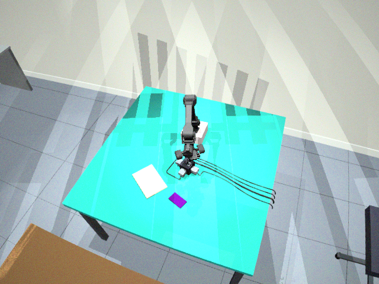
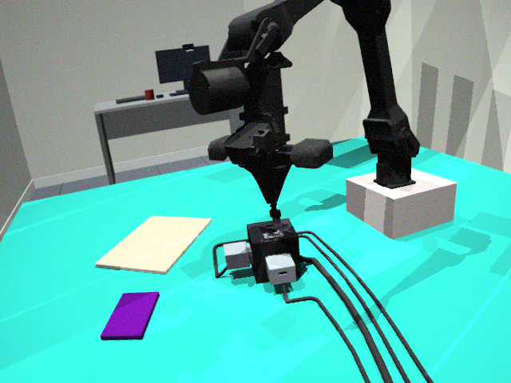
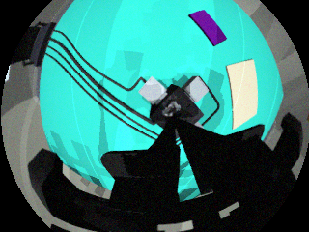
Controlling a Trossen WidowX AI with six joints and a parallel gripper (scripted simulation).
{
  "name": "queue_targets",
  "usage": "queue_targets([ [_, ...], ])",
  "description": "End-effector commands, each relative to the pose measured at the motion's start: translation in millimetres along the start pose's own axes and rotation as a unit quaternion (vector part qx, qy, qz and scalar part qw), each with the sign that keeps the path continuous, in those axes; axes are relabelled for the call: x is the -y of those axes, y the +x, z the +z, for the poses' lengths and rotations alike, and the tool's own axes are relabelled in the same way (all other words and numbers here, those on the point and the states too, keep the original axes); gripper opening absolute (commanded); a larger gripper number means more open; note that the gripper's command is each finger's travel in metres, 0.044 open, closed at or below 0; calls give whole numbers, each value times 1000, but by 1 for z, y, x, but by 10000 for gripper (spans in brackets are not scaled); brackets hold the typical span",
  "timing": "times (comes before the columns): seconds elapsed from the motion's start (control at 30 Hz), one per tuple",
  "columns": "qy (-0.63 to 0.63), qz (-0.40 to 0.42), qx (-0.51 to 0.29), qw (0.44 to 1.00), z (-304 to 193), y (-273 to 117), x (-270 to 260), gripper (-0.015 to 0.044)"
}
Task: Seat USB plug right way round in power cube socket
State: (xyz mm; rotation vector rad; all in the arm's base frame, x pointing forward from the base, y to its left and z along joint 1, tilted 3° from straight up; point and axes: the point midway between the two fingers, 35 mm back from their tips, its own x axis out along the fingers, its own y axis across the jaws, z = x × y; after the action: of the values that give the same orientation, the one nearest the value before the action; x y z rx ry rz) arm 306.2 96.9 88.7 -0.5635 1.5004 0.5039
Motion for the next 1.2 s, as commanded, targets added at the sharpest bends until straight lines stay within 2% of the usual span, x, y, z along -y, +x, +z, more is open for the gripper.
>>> queue_targets([
  [0.0, 49, 0, 0, 999, 0, 0, 0, 0],
  [0.57, 269, 0, -1, 963, 0, 0, 0, 0],
  [1.17, 486, 0, -1, 874, 0, 0, 0, 0],
])
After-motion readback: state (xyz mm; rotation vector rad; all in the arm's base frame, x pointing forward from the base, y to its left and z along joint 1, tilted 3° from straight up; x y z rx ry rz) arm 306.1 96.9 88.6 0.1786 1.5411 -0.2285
